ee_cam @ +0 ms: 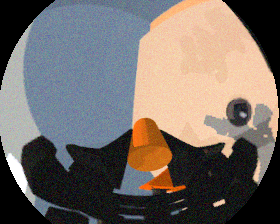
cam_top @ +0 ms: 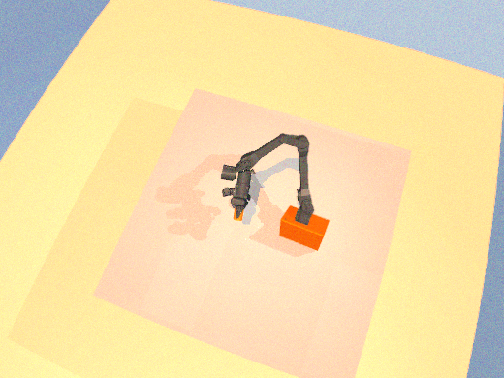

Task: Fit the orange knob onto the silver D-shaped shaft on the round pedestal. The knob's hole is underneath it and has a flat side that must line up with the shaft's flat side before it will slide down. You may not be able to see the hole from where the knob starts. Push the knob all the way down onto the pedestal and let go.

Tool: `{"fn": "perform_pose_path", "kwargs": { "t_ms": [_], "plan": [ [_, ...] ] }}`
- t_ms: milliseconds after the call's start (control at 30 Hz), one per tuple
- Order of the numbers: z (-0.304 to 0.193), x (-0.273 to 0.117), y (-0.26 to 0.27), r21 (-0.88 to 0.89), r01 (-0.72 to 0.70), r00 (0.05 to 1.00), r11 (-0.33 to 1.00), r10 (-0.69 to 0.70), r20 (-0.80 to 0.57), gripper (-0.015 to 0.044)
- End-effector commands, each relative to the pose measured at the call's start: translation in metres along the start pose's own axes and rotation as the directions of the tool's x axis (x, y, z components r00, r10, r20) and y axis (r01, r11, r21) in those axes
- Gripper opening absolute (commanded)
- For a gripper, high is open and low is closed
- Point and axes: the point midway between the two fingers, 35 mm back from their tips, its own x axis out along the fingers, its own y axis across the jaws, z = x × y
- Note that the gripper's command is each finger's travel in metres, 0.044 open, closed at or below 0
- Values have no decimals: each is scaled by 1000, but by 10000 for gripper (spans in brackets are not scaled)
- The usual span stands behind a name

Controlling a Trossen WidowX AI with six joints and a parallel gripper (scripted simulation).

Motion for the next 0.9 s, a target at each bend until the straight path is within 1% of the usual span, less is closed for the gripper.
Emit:
{"fn": "perform_pose_path", "kwargs": {
  "t_ms": [0, 167, 433, 667, 867],
  "plan": [
    [0, 1, 0, 1, -9, 1000, 1000, 9, -1, 0],
    [0, 7, -6, -1, 50, 999, 999, -50, 0, 0],
    [0, 20, -18, -2, 255, 967, 967, -255, 0, 0],
    [0, 32, -27, -2, 420, 907, 907, -420, 1, 0],
    [0, 42, -35, -2, 553, 833, 833, -553, 2, 0]
  ]
}}
